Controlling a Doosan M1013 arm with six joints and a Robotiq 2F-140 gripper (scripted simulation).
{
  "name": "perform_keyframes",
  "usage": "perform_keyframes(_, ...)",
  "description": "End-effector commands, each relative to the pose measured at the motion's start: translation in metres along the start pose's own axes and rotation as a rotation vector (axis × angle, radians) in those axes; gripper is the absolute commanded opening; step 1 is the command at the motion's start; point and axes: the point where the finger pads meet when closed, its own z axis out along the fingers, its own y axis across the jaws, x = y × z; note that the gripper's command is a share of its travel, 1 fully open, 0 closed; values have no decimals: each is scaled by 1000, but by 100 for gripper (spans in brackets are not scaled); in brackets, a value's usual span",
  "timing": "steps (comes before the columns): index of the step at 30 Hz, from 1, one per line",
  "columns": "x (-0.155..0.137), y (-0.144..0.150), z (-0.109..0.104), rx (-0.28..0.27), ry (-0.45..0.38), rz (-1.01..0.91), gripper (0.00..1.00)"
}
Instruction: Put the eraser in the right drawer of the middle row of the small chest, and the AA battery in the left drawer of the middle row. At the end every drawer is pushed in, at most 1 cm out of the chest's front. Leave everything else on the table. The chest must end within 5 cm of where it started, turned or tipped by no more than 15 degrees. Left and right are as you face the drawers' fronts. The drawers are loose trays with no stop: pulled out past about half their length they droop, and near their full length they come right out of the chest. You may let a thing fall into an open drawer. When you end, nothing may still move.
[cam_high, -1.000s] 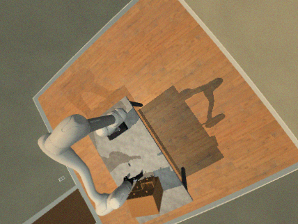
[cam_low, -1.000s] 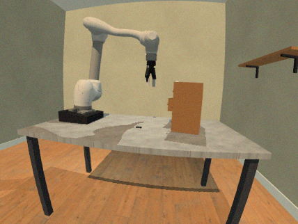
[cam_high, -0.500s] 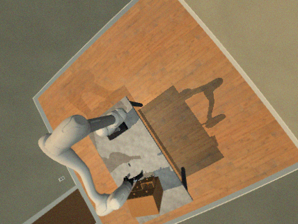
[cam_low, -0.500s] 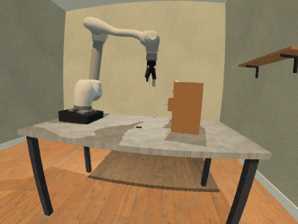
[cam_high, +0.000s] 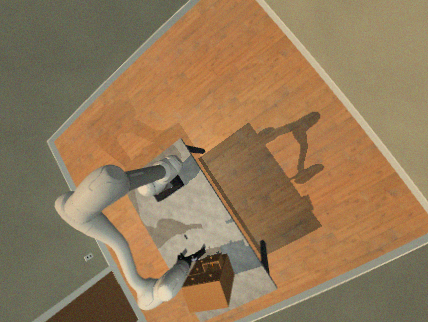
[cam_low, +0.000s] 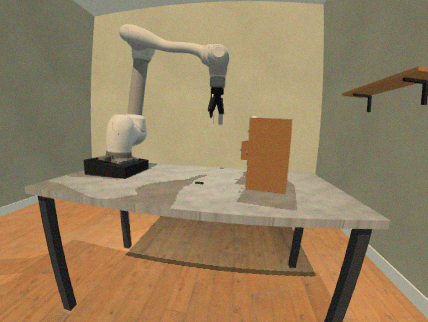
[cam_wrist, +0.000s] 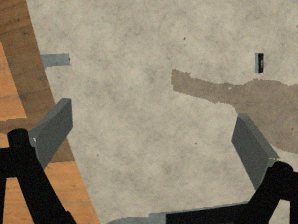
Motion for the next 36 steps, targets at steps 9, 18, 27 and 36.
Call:
perform_keyframes(9, -89, -25, 16, 2, -3, 2, 100)
perform_keyframes(18, -87, -25, 18, 2, 18, 2, 100)
perform_keyframes(27, -80, -25, 25, 2, 102, 2, 100)
perform_keyframes(36, -62, -25, 43, 1, 327, 2, 100)
